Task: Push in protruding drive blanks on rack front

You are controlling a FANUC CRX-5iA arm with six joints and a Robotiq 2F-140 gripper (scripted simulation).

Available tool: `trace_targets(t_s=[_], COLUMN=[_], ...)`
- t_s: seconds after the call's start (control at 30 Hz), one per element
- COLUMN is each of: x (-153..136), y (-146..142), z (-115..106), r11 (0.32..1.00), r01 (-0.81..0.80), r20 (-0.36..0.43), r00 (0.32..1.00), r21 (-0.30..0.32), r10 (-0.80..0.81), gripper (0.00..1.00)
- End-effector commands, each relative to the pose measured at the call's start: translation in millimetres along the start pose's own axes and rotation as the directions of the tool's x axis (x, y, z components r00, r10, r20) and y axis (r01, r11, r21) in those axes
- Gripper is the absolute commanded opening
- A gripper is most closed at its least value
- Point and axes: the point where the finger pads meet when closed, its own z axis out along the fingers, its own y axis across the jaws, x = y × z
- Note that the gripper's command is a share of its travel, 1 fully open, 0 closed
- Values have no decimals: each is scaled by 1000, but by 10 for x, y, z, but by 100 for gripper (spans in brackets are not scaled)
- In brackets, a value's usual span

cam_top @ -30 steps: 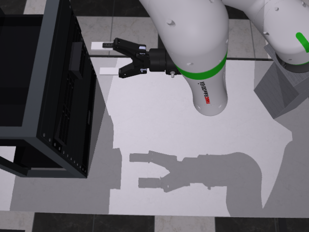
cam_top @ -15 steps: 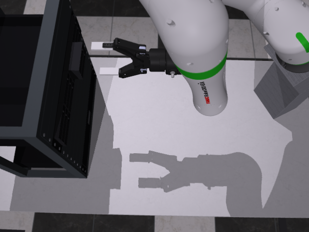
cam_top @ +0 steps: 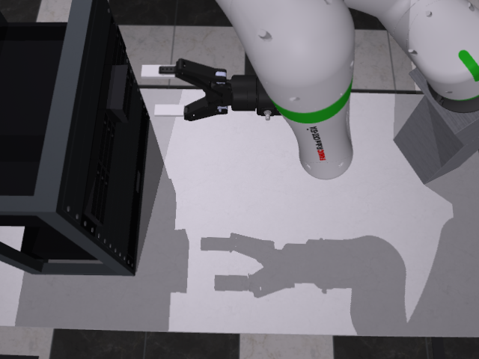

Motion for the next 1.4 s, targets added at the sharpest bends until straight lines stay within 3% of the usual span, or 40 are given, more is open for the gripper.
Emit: trace_targets(t_s=[0.0,0.13,0.17,1.37], x=[1,1,1,2], y=[-6,-6,-6,14], z=[1,1,1,-9], r11=[1000,1000,1000,1000], r01=[0,0,0,0], r20=[0,0,0,0], r00=[1000,1000,1000,1000], r21=[1,1,1,1], r10=[0,0,0,0], gripper=[100,100,10,10])
